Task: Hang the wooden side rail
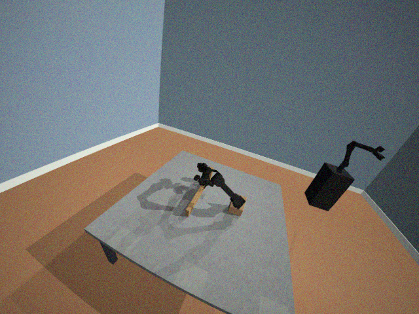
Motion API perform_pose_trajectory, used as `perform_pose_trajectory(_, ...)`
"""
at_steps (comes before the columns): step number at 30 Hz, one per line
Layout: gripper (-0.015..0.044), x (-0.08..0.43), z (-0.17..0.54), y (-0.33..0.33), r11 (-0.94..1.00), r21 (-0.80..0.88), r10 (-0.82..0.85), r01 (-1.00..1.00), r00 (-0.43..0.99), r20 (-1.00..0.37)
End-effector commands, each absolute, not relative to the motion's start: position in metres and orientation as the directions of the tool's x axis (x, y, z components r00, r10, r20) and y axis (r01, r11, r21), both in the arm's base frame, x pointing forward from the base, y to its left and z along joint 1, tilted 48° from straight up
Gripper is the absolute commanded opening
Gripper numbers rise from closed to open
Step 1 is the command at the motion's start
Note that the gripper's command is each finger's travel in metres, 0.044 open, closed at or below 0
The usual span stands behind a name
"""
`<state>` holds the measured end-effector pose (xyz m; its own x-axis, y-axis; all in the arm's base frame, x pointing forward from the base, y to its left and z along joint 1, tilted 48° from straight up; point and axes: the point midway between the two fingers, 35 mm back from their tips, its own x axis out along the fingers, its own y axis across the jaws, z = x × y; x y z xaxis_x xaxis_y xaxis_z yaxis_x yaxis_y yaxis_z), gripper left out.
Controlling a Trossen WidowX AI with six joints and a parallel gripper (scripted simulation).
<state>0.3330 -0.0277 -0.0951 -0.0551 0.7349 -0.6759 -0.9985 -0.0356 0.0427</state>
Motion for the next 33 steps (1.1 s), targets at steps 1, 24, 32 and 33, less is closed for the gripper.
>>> perform_pose_trajectory(1,0.0,0.3369,-0.0929,-0.0334,-0.026,0.031,0.731,-0.999,-0.04,-0.681)
perform_pose_trajectory(24,0.0,0.3349,-0.0959,-0.0338,-0.026,0.031,0.731,-0.999,-0.04,-0.681)
perform_pose_trajectory(32,0.0,0.334,-0.0971,-0.0338,-0.026,0.031,0.731,-0.999,-0.04,-0.681)
perform_pose_trajectory(33,0.0,0.3339,-0.0973,-0.0338,-0.026,0.031,0.731,-0.999,-0.04,-0.681)
